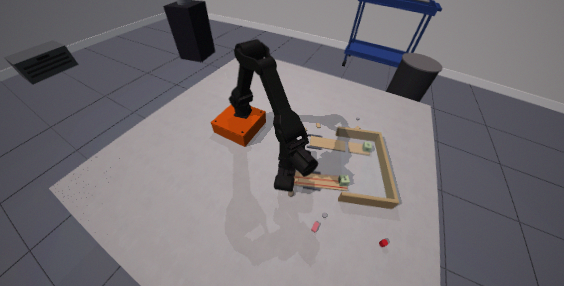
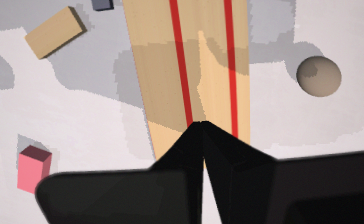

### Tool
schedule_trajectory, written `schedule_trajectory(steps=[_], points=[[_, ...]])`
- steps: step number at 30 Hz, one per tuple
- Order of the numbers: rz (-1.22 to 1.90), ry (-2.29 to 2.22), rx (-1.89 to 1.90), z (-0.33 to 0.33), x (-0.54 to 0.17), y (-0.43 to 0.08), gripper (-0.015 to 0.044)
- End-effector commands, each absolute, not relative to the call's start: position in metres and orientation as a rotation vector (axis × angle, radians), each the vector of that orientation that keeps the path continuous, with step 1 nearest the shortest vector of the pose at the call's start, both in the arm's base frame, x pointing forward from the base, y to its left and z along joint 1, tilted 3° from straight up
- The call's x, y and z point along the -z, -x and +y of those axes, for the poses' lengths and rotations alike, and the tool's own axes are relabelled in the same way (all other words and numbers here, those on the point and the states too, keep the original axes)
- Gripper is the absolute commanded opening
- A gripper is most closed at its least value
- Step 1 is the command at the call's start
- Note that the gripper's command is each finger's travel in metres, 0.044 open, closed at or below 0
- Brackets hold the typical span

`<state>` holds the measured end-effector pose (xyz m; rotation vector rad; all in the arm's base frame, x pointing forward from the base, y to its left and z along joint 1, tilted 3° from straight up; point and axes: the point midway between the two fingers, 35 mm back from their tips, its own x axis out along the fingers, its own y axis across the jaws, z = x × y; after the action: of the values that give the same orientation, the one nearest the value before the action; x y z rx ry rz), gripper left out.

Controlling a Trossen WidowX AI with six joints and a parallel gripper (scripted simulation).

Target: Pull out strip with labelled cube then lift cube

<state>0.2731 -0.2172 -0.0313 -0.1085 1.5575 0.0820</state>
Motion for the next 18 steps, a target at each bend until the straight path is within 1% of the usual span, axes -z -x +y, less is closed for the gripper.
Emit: schedule_trajectory(steps=[1, 18], points=[[1.583, 0.1, -0.088, -0.216, 0.038, -0.26, 0.0], [1.586, 0.1, -0.088, -0.22, 0.038, -0.234, 0.0]])
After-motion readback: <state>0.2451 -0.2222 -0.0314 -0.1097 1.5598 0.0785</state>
